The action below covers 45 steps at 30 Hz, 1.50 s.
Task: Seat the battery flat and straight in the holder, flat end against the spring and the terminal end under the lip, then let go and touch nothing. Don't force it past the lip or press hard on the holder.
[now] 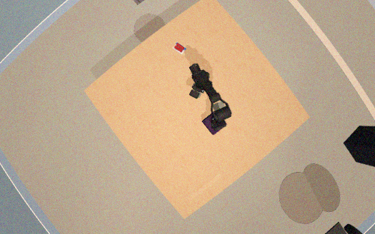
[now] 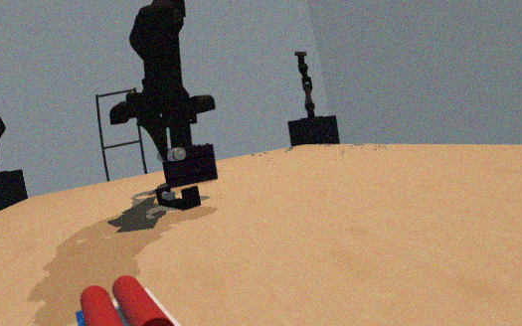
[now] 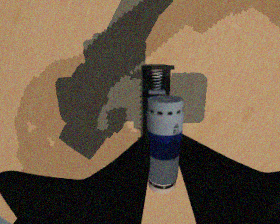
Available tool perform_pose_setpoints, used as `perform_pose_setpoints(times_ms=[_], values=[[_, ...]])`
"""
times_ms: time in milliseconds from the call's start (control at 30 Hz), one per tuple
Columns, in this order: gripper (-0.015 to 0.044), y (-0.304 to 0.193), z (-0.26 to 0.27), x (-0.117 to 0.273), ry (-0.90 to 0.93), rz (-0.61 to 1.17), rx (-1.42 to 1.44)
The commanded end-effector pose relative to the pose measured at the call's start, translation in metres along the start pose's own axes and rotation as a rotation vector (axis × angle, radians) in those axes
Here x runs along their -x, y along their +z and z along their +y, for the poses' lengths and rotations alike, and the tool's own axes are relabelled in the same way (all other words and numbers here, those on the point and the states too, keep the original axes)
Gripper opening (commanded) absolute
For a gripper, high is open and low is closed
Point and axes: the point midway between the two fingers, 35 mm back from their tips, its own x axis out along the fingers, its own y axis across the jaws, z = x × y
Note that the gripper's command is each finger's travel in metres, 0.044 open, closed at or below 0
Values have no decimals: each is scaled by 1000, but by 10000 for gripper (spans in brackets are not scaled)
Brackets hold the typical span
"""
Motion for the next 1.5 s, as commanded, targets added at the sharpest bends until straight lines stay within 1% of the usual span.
perform_pose_setpoints(times_ms=[0, 600, 800, 1467], values=[[65, 2, 2, 0, 0, 0, -25], [65, -5, 1, -39, 5, 250, -16], [65, -5, 1, -41, 6, 271, -16], [65, 2, 2, -55, 4, 439, -20]])
